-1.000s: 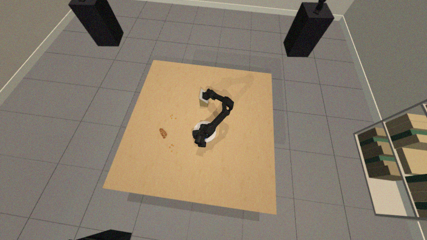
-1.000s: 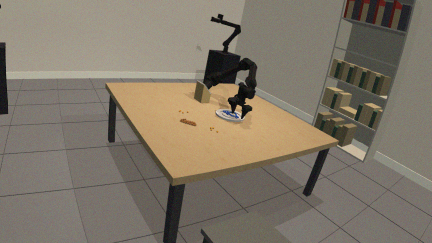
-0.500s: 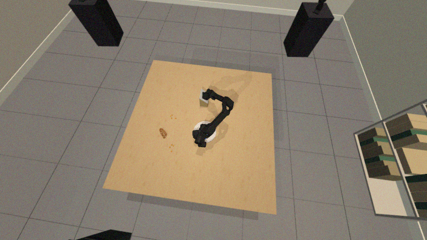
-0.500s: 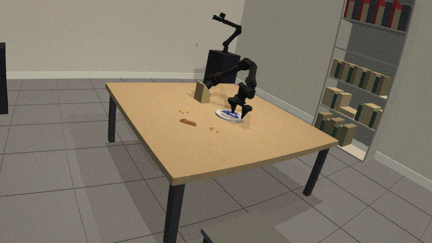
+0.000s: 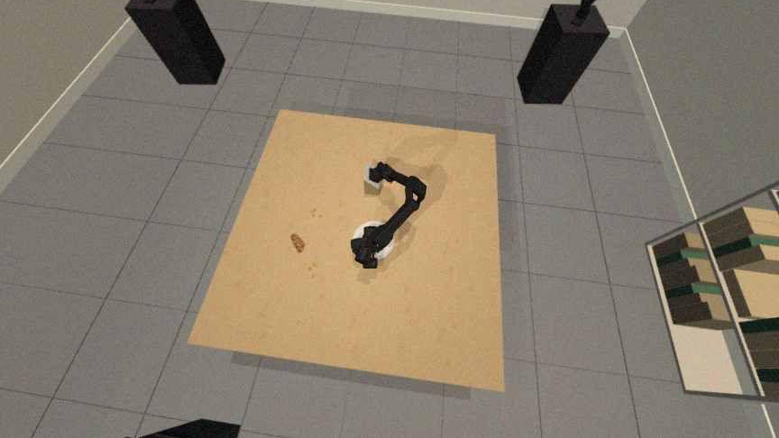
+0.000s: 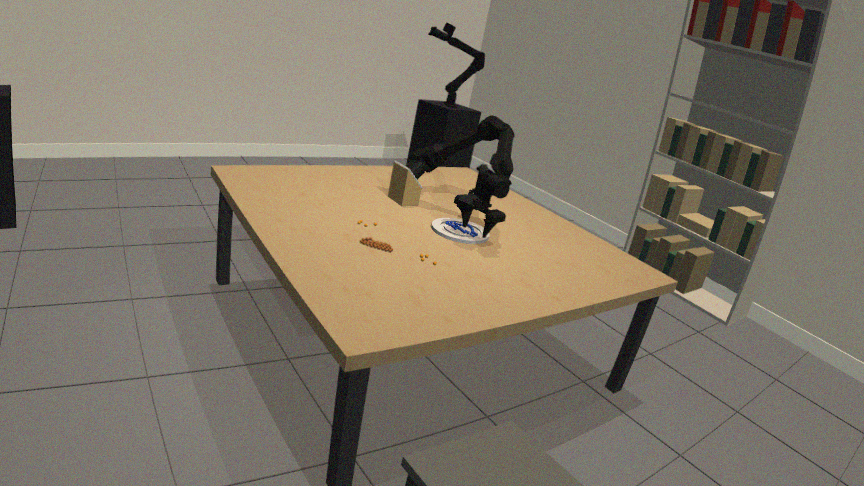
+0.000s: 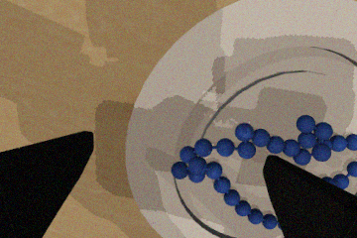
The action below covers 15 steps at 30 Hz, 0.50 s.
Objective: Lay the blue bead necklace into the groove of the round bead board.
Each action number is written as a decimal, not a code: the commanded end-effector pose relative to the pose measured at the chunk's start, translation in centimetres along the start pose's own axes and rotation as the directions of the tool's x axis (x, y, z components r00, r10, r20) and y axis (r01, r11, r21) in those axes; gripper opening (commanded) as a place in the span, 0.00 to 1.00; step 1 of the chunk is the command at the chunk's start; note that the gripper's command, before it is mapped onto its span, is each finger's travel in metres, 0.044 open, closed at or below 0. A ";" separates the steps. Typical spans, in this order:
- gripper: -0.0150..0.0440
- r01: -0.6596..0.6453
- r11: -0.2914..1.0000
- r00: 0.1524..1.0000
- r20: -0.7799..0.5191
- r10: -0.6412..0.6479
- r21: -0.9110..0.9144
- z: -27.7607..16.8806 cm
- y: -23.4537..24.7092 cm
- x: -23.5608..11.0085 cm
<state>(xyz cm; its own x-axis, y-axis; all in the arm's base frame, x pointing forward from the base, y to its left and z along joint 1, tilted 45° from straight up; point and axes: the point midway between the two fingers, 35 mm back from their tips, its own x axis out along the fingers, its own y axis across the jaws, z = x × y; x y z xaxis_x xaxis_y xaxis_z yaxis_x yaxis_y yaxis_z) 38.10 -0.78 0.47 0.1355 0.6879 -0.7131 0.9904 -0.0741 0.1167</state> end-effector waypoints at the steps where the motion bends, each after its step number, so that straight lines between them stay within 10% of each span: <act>1: 0.78 0.001 0.971 1.000 0.003 0.000 -0.237 0.1 -0.3 -0.4; 8: 0.47 0.003 0.622 1.000 0.004 -0.001 -0.783 0.1 -1.0 -1.1; 15: 0.46 0.004 0.069 1.000 0.004 -0.001 -0.998 0.1 -1.8 -1.8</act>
<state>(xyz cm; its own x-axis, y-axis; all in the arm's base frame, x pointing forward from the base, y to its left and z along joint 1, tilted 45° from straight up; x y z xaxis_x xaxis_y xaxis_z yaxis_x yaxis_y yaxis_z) 37.42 -1.17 0.96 0.1358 0.6890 -0.7119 0.7068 0.4362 0.5570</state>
